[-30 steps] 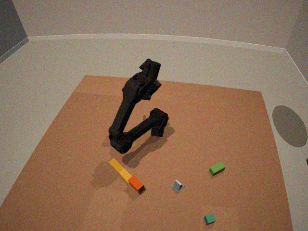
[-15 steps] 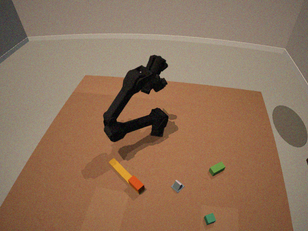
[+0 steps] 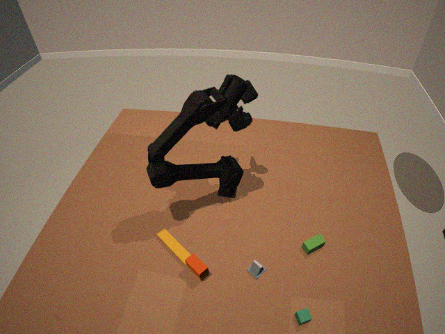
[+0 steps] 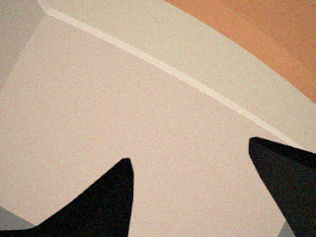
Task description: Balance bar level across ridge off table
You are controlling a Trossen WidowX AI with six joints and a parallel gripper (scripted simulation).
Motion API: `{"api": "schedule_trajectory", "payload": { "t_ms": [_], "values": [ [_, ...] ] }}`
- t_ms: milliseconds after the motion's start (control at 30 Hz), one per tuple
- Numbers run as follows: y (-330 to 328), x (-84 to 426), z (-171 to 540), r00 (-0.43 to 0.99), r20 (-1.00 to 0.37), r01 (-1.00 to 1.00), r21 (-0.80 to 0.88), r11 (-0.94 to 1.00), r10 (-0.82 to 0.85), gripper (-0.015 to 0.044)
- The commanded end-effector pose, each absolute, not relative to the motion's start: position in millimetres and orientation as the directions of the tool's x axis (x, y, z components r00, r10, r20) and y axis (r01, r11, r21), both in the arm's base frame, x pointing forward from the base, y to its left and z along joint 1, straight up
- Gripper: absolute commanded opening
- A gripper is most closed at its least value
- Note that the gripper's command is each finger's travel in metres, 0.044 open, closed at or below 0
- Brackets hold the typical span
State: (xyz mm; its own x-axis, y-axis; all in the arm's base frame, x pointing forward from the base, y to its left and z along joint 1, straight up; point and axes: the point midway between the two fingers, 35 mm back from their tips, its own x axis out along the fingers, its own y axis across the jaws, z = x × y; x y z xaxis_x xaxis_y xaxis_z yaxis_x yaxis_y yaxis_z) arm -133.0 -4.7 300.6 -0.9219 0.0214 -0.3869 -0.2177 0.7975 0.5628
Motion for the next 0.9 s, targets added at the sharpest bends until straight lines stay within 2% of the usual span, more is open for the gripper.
{"api": "schedule_trajectory", "payload": {
  "t_ms": [0, 867],
  "values": [
    [14, -136, 301, -0.906, -0.41, -0.161, 0.561, 0.812, 0.103, 0.0315],
    [109, -112, 294, -0.703, -0.547, 0.17, 0.492, 0.854, 0.455, 0.0315]
  ]
}}
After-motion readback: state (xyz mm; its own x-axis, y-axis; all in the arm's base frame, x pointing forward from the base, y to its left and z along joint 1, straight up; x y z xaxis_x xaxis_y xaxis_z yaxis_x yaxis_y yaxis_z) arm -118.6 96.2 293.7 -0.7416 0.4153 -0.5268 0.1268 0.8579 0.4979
